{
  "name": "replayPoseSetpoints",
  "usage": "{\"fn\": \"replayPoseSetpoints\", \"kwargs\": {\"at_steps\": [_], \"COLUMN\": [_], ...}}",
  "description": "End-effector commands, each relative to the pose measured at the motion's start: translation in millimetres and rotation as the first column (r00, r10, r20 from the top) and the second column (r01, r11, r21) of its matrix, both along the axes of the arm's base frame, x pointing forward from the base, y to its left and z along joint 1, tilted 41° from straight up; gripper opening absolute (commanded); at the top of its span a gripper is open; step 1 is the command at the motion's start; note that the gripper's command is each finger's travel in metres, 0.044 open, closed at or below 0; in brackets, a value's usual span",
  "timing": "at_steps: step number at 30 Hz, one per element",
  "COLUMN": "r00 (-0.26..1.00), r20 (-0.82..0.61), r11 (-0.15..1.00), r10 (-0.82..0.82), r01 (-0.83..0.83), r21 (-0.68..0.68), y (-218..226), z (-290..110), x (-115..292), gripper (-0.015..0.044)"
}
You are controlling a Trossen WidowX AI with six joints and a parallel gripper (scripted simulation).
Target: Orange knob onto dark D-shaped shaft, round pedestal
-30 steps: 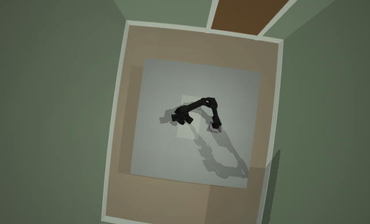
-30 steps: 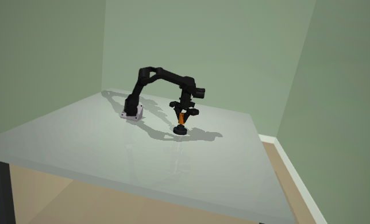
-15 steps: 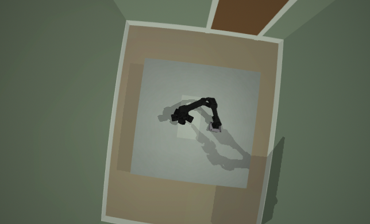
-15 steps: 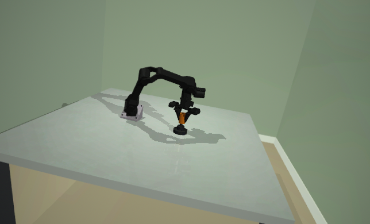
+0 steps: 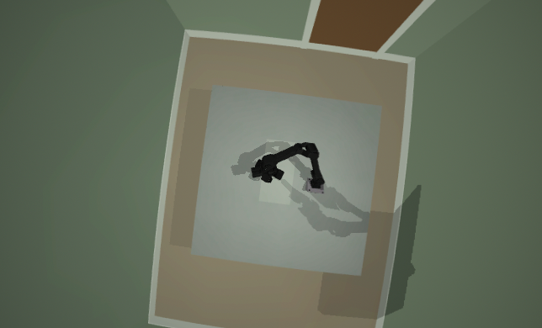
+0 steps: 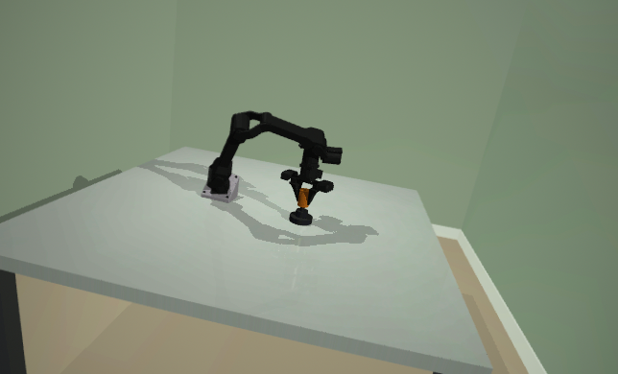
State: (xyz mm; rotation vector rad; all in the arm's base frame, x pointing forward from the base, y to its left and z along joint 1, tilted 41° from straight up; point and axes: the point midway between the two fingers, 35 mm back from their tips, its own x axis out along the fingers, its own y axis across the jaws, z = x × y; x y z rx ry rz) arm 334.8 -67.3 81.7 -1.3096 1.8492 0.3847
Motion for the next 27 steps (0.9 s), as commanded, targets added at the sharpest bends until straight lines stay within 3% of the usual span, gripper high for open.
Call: {"fn": "replayPoseSetpoints", "kwargs": {"at_steps": [1, 17, 27], "r00": [1.0, 1.0, 0.978], "r20": [-0.001, -0.001, -0.131], "r11": [1.0, 1.0, 0.986], "r10": [0.004, 0.004, 0.163], "r01": [-0.004, -0.004, -0.16], "r21": [0.0, 0.0, 0.036], "y": [-0.8, 2.8, 2.8], "z": [-1.0, 2.8, 3.4], "x": [0.3, 1.8, 4.1], "gripper": [0.0, 0.0, 0.0]}}
